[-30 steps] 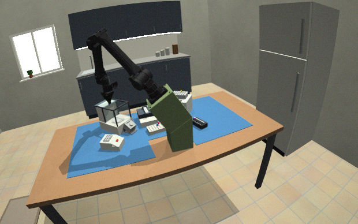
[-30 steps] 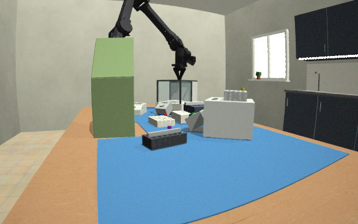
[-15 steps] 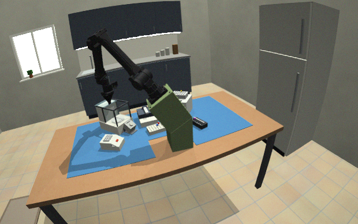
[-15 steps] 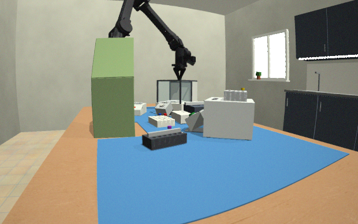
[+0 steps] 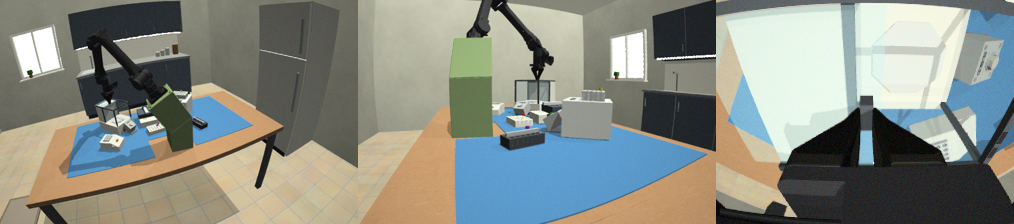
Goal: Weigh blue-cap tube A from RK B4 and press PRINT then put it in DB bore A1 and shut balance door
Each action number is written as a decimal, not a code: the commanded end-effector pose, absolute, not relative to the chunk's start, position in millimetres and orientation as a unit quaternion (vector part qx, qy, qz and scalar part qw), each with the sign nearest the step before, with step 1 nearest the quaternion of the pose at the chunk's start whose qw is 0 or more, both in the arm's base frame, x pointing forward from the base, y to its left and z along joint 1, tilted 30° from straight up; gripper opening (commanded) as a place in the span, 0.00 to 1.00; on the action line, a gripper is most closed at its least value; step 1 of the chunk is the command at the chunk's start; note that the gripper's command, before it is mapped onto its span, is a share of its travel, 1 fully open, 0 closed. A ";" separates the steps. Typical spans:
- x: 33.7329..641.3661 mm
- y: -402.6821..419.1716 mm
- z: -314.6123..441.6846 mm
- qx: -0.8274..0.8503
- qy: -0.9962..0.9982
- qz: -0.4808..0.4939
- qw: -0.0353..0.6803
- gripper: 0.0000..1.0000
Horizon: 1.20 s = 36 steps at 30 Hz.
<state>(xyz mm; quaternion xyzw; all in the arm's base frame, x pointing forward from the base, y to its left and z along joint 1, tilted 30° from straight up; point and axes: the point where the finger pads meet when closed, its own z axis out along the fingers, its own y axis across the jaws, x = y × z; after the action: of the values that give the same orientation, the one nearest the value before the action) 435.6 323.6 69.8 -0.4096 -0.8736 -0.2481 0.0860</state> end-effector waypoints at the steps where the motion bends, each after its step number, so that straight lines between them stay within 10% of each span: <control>1: 449.6 337.7 77.3 -0.406 -0.873 -0.258 0.079 0.06; 3: 449.6 337.7 77.3 -0.406 -0.873 -0.258 0.079 0.06; 4: 435.7 325.6 67.7 -0.409 -0.873 -0.252 0.082 0.30; 36: 451.4 308.8 118.4 -0.406 -0.871 -0.270 0.067 0.30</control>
<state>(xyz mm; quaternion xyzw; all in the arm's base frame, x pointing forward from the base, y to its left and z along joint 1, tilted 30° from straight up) 434.4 311.2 90.6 -0.4098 -0.8731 -0.2510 0.0826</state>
